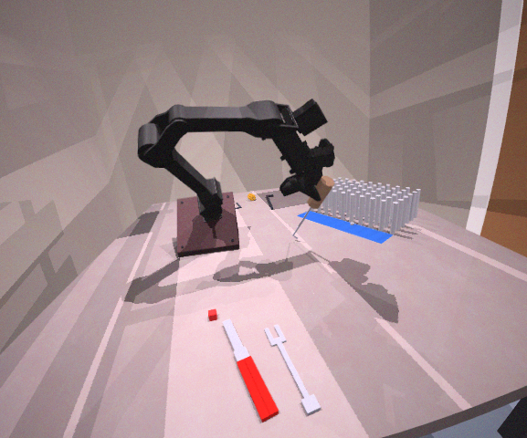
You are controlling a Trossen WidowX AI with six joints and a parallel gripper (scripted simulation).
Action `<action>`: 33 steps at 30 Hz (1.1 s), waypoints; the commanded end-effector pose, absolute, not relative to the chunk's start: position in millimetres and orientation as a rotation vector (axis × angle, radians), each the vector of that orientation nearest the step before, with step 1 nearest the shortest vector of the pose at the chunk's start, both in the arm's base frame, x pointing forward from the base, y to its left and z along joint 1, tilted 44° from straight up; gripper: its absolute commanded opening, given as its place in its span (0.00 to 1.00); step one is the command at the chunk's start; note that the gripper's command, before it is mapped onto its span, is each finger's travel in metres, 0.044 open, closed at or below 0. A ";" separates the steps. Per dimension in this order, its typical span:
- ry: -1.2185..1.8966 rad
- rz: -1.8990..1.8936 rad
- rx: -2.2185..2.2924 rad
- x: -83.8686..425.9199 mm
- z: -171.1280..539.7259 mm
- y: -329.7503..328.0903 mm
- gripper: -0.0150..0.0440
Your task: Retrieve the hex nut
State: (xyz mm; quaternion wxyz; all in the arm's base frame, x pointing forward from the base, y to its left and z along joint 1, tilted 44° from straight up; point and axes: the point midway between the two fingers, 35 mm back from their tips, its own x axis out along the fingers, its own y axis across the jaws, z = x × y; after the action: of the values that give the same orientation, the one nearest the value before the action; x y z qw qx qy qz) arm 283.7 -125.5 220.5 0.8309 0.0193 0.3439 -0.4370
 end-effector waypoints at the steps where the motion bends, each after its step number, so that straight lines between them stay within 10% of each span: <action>1: 0.759 -0.909 -0.062 284.1 227.6 -127.4 0.25; 33: 1.270 -0.668 -1.030 265.5 250.5 -154.9 0.25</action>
State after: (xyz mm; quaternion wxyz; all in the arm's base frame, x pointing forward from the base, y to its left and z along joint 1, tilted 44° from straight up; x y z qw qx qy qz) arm 266.8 -152.4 246.2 0.6575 -0.4251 0.5434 -0.3029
